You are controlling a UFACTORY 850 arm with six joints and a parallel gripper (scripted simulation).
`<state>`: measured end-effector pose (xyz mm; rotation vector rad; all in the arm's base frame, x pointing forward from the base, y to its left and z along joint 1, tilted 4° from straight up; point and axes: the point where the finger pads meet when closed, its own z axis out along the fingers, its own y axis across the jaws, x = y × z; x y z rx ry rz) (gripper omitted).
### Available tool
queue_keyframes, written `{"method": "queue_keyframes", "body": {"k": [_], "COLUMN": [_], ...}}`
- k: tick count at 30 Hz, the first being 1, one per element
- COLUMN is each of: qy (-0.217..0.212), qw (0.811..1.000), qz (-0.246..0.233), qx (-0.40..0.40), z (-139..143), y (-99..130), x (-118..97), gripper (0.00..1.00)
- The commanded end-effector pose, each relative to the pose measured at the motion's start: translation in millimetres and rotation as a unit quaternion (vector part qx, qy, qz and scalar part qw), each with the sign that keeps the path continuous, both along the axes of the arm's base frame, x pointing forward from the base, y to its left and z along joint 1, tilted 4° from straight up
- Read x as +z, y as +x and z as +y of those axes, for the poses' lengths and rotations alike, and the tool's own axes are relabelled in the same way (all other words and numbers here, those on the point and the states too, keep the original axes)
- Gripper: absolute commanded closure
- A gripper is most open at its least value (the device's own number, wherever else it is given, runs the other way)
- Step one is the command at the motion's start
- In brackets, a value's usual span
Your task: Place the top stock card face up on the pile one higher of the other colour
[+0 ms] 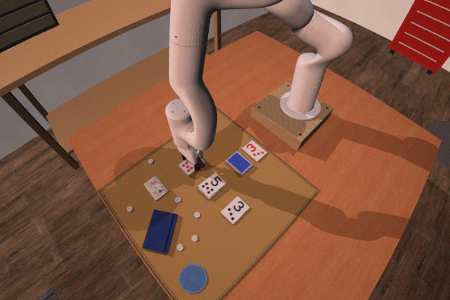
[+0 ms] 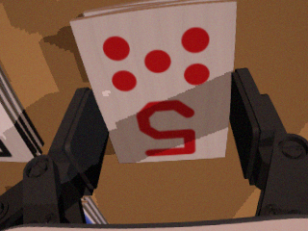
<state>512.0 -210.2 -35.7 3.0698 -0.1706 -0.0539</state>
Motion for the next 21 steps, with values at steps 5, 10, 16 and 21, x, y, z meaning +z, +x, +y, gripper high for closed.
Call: {"method": "queue_keyframes", "body": {"k": [5, 10, 16, 21], "qy": [0.0, 0.0, 0.0, 0.0], "qw": [1.0, 1.0, 1.0, 1.0], "qz": [-0.001, -0.001, -0.001, -0.001], "qx": [0.0, 0.0, 0.0, 0.0], "z": [-0.4, -0.6, -0.7, -0.7], "y": [0.9, 0.8, 0.8, 0.8], "x": [-0.4, -4.0, -4.6, -4.6], "gripper": [0.39, 0.39, 0.39, 0.39]}}
